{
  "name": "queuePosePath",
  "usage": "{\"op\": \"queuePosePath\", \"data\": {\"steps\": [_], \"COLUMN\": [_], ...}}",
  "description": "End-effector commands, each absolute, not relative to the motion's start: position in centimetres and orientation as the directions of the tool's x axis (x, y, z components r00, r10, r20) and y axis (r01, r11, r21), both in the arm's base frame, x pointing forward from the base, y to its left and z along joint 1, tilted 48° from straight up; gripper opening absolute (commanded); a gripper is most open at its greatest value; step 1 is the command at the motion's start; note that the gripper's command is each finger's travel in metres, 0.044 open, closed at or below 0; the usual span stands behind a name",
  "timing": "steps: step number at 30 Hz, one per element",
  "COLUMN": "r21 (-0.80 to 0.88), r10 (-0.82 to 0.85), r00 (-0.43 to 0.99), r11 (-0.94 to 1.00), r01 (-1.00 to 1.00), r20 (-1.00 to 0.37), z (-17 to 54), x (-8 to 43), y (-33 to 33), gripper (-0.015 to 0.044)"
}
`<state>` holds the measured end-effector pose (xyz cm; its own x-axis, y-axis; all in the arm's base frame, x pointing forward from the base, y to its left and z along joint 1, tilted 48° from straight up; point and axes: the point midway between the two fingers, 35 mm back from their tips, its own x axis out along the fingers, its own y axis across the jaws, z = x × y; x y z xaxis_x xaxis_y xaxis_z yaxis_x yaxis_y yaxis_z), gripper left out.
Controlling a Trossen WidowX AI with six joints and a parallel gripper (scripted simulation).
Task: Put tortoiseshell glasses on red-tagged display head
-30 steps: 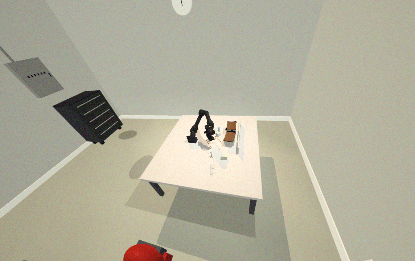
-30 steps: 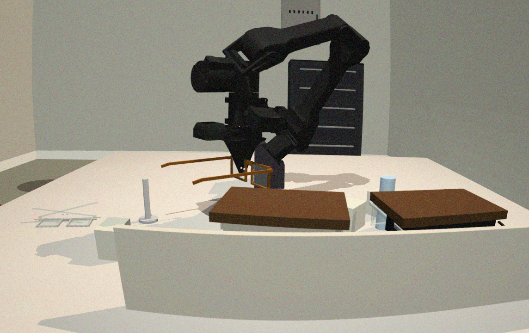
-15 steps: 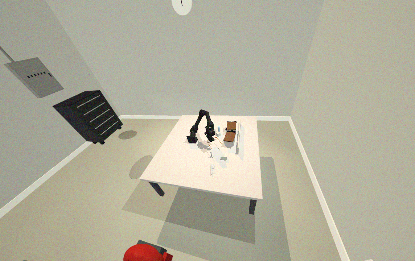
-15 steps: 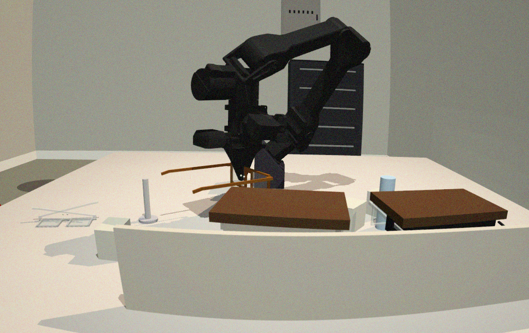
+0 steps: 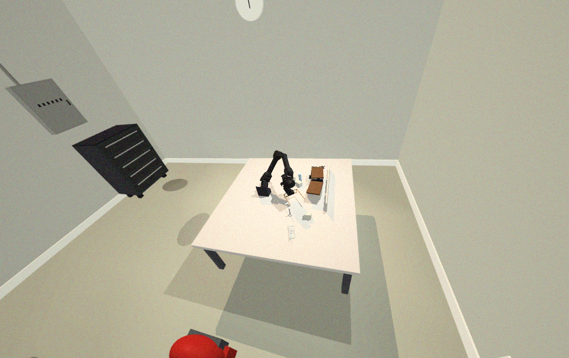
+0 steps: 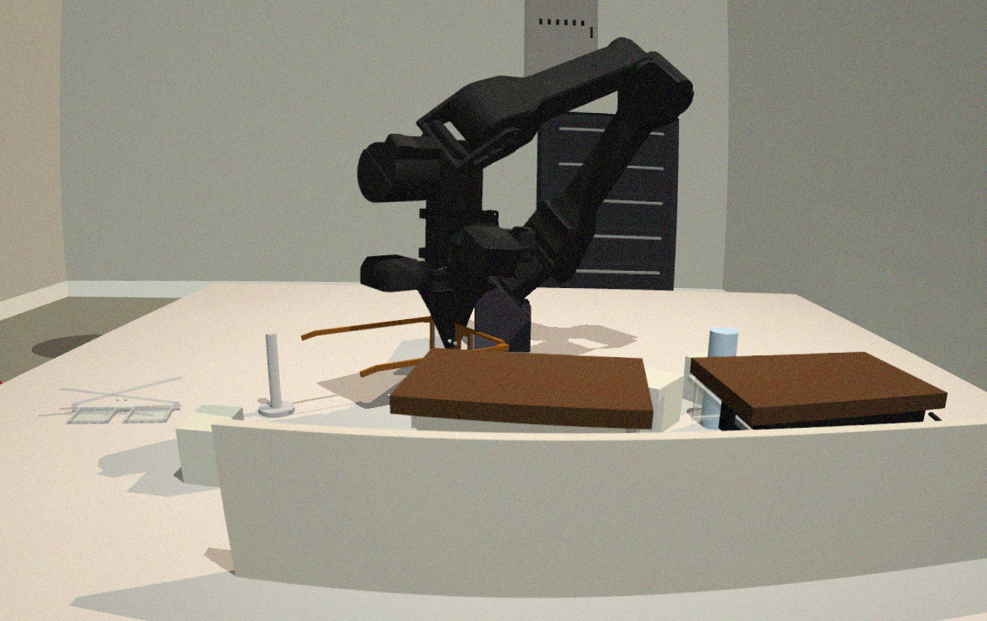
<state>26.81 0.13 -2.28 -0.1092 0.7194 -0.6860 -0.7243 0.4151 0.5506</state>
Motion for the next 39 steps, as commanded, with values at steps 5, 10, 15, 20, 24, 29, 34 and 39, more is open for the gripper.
{"op": "queuePosePath", "data": {"steps": [5, 10, 15, 20, 24, 29, 34, 39], "r21": [0.560, 0.561, 0.561, 0.561, 0.562, 0.562, 0.563, 0.563], "r10": [0.725, 0.725, 0.725, 0.726, 0.726, 0.727, 0.727, 0.728], "r00": [-0.111, -0.111, -0.111, -0.112, -0.112, -0.112, -0.112, -0.113], "r11": [0.416, 0.416, 0.415, 0.415, 0.414, 0.414, 0.413, 0.412], "r01": [-0.716, -0.716, -0.716, -0.716, -0.716, -0.716, -0.716, -0.716], "r20": [-0.680, -0.680, -0.679, -0.679, -0.678, -0.678, -0.677, -0.676], "z": [-2.8, -3.1, -3.4, -3.6, -3.9, -4.1, -4.4, -4.7], "x": [26.5, 26.4, 26.3, 26.2, 26.1, 26.0, 25.9, 25.8], "y": [0.8, 1.1, 1.4, 1.8, 2.1, 2.4, 2.7, 3.1], "gripper": [0.0000, 0.0000, 0.0000, 0.0000, 0.0000, 0.0000, 0.0000, 0.0000]}}
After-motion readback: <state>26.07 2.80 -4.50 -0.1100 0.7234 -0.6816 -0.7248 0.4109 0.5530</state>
